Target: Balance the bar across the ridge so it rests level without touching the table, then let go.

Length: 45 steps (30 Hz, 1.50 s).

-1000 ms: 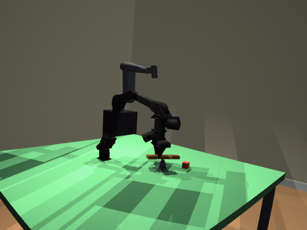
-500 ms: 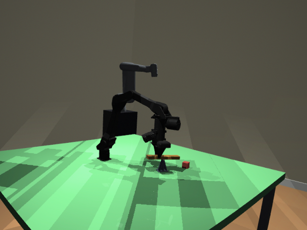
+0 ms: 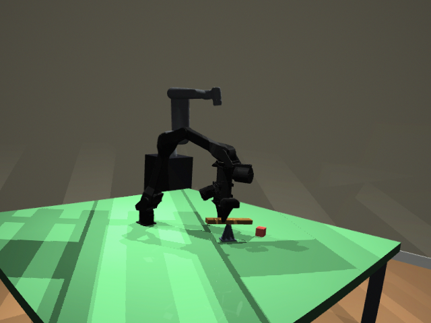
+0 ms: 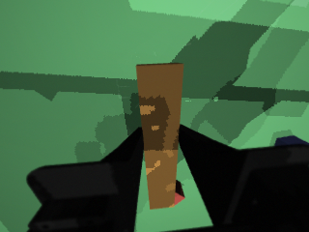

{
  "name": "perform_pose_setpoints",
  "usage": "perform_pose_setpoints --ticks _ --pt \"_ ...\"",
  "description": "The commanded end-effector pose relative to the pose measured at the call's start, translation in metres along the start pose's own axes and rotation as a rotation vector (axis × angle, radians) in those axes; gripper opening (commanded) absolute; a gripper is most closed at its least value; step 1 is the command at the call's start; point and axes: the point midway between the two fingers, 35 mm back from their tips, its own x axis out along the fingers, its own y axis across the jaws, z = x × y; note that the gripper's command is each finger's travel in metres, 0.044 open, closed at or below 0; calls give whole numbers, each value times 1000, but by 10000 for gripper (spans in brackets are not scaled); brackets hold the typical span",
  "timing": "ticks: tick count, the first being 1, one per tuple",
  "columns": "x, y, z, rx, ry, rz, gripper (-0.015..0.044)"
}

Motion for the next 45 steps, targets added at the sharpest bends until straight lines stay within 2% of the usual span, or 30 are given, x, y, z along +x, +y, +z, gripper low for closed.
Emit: perform_pose_setpoints --ticks 1,45 --pt "1 -1 0 3 1 -3 0" --pt "5 -1 0 3 1 -3 0"
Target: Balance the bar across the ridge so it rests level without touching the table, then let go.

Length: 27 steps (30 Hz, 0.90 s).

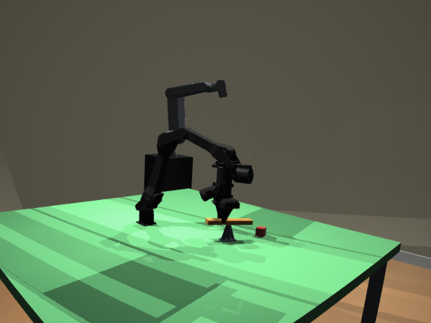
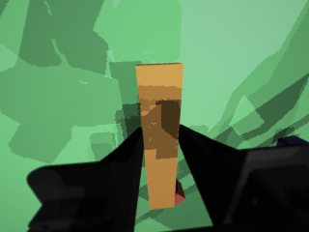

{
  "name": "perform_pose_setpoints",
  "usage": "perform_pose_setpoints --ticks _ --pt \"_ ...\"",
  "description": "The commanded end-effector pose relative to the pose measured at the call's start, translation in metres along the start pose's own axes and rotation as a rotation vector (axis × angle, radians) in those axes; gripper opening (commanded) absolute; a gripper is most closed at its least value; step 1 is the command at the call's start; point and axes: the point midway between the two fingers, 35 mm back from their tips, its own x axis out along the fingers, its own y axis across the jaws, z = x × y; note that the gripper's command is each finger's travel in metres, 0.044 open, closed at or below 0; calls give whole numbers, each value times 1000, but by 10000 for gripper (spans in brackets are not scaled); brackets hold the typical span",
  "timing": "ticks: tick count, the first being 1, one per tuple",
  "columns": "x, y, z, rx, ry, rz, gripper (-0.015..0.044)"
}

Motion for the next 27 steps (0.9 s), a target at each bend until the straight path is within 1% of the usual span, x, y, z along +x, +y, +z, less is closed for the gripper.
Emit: perform_pose_setpoints --ticks 1,27 --pt "2 -1 0 3 -1 -3 0" --pt "4 -1 1 3 -1 -3 0"
